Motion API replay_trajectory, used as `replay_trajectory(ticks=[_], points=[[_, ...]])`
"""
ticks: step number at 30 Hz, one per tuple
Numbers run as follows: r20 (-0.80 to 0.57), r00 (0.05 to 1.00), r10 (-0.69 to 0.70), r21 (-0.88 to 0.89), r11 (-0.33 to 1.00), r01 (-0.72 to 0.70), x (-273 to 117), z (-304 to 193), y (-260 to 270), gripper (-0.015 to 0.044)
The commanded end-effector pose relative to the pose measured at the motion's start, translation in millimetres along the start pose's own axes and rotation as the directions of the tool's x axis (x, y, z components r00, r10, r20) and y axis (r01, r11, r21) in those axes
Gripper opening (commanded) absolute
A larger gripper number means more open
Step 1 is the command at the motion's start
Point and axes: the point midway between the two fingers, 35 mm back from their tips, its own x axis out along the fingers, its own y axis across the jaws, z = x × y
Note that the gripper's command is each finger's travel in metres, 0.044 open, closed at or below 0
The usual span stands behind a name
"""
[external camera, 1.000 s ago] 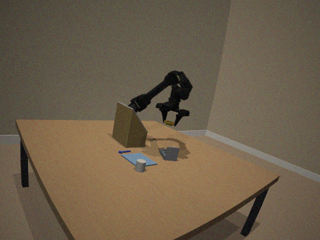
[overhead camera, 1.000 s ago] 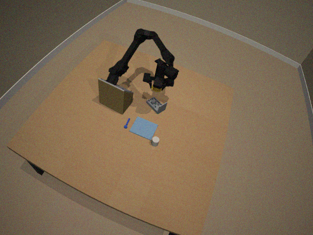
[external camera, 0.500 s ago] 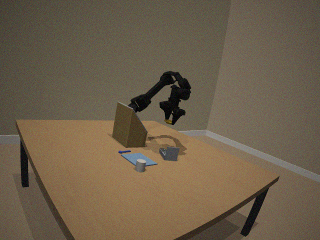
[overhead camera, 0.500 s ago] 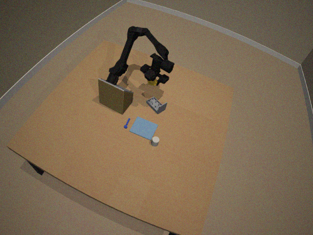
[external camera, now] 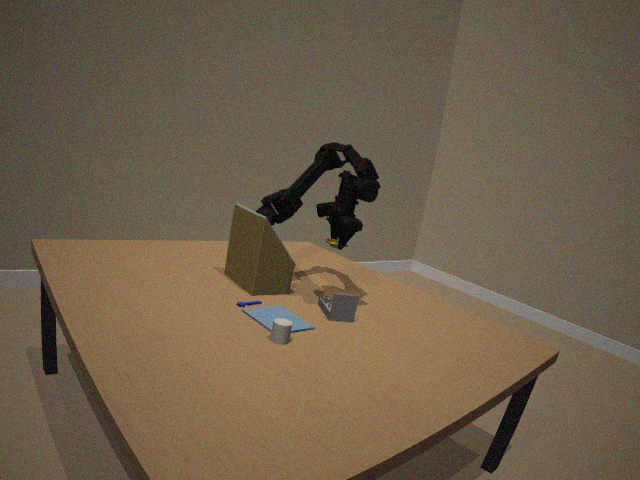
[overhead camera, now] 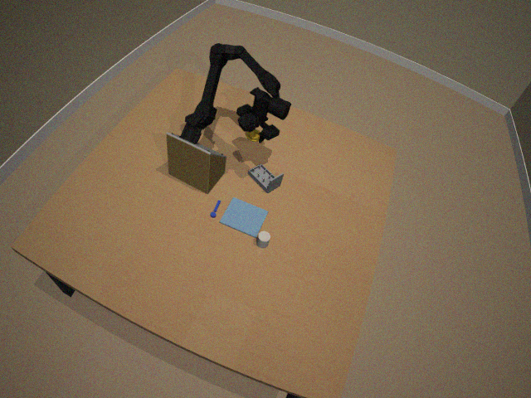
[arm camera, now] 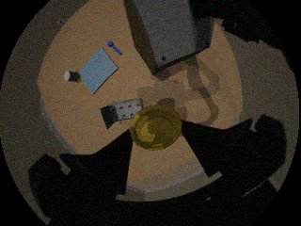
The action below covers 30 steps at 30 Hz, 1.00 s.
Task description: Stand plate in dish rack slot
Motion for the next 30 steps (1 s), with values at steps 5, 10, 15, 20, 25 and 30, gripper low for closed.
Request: replay_trajectory(ticks=[5, 10, 15, 20, 25, 30], points=[[0.139, 0.990, 0.003, -0.049, 0.999, 0.003, 19.0, 13.2, 2.8, 0.0000], [0.244, 0.969, 0.022, -0.102, 0.995, 0.003, 32.2, 22.7, 5.8, 0.0000], [0.341, 0.939, 0.054, -0.158, 0.987, 0.001, 44.2, 31.1, 9.4, 0.0000], [0.420, 0.903, 0.094, -0.213, 0.977, -0.003, 55.6, 37.8, 12.3, 0.0000], [0.487, 0.861, 0.146, -0.273, 0.962, -0.008, 66.0, 43.2, 15.5, 0.0000], [0.541, 0.815, 0.207, -0.336, 0.942, -0.016, 75.8, 47.2, 18.7, 0.0000]])
